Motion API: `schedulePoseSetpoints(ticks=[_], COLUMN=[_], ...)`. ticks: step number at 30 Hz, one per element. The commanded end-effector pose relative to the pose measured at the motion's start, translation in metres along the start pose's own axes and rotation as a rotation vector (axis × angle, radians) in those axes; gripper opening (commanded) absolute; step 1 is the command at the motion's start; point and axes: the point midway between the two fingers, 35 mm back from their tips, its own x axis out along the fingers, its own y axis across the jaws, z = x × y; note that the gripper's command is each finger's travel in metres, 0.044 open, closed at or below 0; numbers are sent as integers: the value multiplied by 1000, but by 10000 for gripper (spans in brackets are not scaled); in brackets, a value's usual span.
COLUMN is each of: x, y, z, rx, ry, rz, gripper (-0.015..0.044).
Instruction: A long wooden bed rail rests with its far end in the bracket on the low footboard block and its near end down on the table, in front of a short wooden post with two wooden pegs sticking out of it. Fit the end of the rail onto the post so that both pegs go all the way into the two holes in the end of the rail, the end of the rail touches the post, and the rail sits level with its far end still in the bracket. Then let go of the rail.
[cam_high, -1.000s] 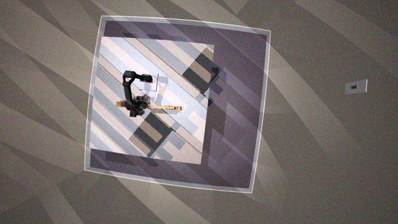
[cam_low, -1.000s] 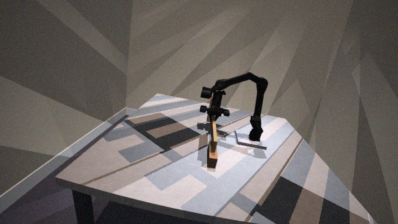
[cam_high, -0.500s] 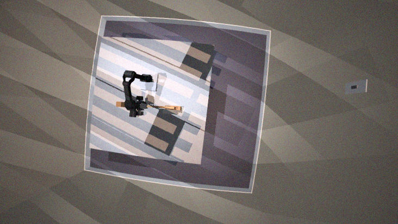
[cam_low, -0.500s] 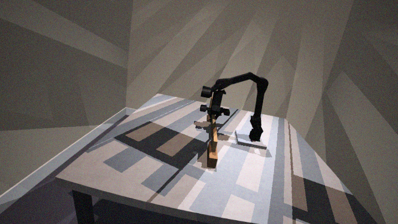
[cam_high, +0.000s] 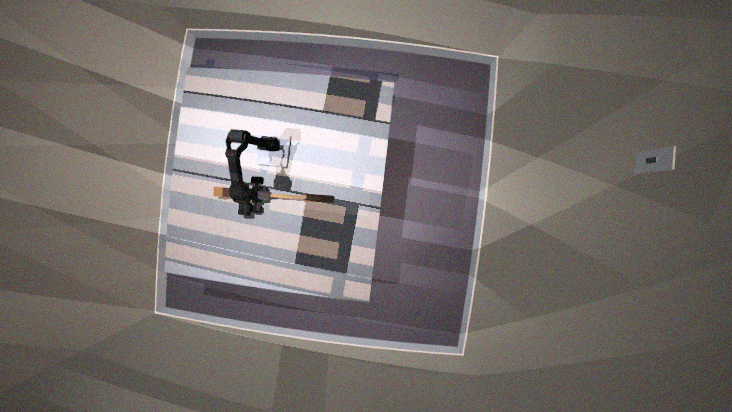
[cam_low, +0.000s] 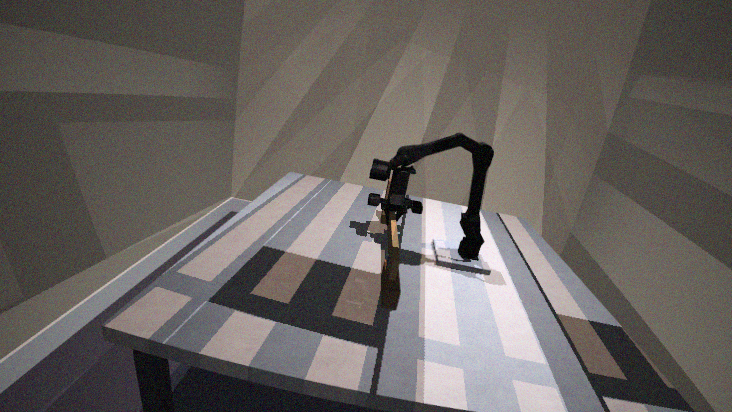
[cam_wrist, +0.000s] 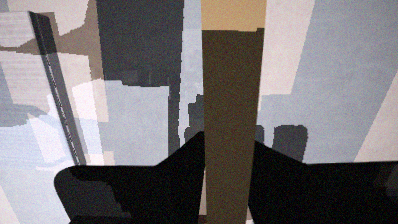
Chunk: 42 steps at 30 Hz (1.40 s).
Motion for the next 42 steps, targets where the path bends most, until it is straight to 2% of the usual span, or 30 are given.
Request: schedulePoseSetpoints(ticks=[1, 42], x=[-3, -2], y=[0, 1], z=[0, -5], rx=[0, 0], ry=[0, 1], rz=[-5, -5], gripper=[0, 0])
